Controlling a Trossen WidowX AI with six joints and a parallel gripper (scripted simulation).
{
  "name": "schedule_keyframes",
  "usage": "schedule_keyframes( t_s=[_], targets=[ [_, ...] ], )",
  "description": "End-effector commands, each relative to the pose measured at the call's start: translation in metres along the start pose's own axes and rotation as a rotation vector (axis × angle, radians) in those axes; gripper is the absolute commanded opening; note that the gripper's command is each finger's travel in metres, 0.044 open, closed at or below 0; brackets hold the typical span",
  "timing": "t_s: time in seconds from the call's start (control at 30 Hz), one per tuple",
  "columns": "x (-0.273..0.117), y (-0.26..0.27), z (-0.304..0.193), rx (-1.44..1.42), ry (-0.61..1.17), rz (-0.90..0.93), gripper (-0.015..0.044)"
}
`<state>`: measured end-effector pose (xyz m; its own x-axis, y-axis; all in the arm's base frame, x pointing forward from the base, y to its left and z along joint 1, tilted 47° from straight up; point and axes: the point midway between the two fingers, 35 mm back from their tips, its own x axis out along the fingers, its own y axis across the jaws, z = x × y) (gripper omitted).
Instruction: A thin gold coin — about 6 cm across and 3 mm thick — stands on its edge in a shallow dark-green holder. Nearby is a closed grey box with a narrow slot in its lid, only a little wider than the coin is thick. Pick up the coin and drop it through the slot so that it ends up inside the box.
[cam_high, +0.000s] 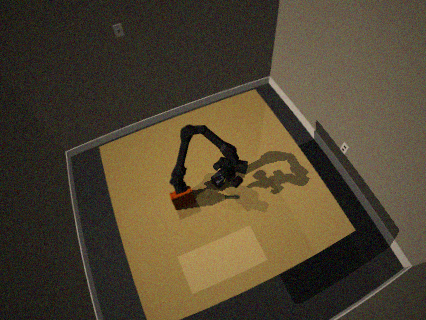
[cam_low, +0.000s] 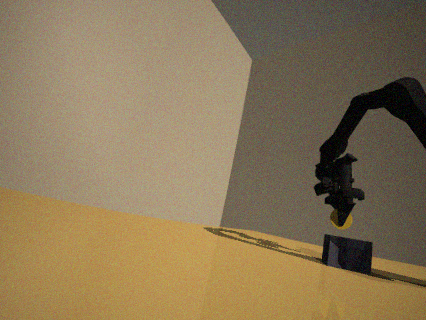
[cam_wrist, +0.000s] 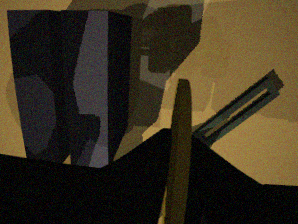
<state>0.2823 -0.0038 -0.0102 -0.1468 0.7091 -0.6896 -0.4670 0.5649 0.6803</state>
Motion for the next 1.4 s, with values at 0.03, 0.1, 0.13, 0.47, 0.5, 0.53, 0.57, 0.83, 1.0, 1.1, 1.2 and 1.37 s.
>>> schedule_keyframes(
  t_s=[0.03,0.1,0.13,0.47,0.5,0.53,0.57,0.83,1.0,1.1,1.2,1.37],
  targets=[
    [-0.002,0.013,0.002,0.003,-0.006,-0.003,0.0],
    [-0.002,0.018,0.003,0.003,-0.007,-0.003,0.0],
    [-0.002,0.02,0.003,0.003,-0.007,-0.002,0.0],
    [-0.001,0.045,0.004,0.002,-0.008,0.001,0.0],
    [0.0,0.048,0.004,0.002,-0.008,0.001,0.0],
    [0.0,0.05,0.004,0.001,-0.008,0.002,0.0],
    [0.0,0.053,0.004,0.001,-0.009,0.002,0.0],
    [0.001,0.069,0.003,0.001,-0.009,0.005,0.0],
    [0.003,0.064,0.003,-0.003,-0.003,0.007,0.0],
    [0.003,0.064,0.003,-0.003,-0.003,0.007,0.0],
    [0.003,0.065,0.003,-0.003,-0.003,0.007,0.0],
    [0.001,0.067,0.003,0.0,-0.003,0.008,0.0]
  ],
)
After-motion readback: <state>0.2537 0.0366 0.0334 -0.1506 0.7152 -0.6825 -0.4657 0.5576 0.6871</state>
